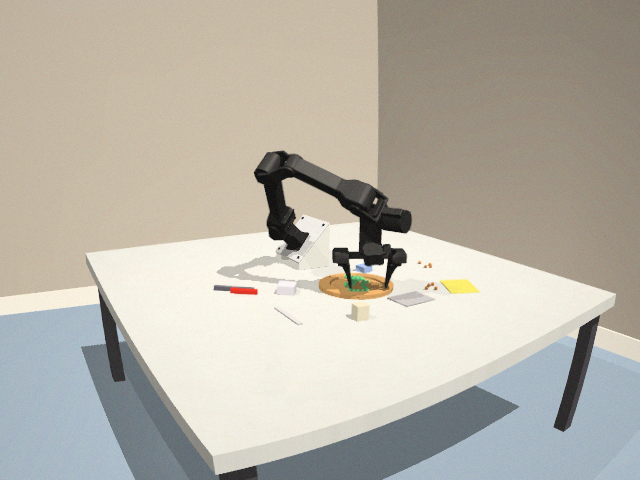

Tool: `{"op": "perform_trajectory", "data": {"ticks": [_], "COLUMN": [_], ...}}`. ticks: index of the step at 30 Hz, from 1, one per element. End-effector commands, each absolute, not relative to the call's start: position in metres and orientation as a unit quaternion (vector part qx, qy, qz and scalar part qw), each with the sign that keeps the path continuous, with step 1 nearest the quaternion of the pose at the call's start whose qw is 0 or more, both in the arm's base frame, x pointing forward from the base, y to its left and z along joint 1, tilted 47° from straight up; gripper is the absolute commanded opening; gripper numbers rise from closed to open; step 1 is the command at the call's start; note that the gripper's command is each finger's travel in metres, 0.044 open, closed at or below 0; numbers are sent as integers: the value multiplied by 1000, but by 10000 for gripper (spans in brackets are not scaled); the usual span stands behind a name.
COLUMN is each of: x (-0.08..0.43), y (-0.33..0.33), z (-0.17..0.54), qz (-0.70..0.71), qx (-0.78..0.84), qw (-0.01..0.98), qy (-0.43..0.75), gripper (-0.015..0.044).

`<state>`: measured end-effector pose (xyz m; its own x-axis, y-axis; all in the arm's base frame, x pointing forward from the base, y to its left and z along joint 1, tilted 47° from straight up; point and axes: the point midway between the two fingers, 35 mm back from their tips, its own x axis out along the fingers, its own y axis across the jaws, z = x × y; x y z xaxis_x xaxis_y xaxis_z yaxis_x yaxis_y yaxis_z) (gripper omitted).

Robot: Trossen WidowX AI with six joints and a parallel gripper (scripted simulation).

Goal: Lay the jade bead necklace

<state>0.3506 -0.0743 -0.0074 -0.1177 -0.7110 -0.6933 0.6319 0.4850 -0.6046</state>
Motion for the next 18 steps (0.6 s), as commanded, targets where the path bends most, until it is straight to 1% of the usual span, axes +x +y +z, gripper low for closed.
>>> {"op": "perform_trajectory", "data": {"ticks": [1,18], "x": [351,351], "y": [-74,-74], "z": [-8,-8], "qz": [-506,-506], "qx": [-36,-36], "qw": [663,663], "qy": [550,550], "gripper": [440,440]}}
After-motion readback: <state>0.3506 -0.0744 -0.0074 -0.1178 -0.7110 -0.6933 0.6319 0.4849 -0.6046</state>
